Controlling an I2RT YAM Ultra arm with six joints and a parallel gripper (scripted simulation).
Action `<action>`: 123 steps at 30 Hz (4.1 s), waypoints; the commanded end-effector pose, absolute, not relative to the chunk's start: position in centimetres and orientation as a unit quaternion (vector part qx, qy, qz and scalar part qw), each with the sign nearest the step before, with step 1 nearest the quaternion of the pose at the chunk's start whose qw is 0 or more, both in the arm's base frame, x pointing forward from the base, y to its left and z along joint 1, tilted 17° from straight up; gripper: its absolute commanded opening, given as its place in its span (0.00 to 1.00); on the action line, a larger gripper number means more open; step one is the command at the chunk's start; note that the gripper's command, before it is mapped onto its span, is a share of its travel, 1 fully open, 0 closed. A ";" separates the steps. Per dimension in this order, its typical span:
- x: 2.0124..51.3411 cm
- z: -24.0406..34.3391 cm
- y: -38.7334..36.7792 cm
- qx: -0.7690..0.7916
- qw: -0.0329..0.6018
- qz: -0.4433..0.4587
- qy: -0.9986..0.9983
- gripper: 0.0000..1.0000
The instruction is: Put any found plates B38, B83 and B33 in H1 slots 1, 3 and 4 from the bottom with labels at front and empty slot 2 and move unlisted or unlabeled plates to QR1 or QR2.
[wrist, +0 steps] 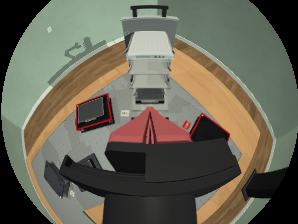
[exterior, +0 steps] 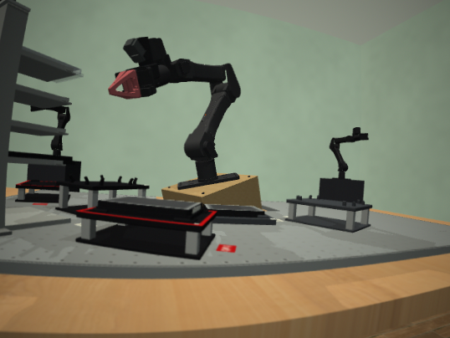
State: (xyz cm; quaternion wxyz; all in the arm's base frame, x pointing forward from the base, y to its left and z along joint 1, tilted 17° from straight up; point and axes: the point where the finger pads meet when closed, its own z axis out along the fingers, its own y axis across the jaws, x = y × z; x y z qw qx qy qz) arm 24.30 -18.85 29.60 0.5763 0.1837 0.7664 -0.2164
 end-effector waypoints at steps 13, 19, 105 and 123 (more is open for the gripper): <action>25.2 27.8 -17.2 0.182 0.577 -0.215 0.766 0.00; 25.9 27.5 -15.4 0.183 0.578 -0.215 0.766 0.00; 28.4 25.0 -4.4 0.626 0.218 -0.056 0.747 0.00; 28.6 24.6 -2.8 0.682 0.151 -0.021 0.715 0.00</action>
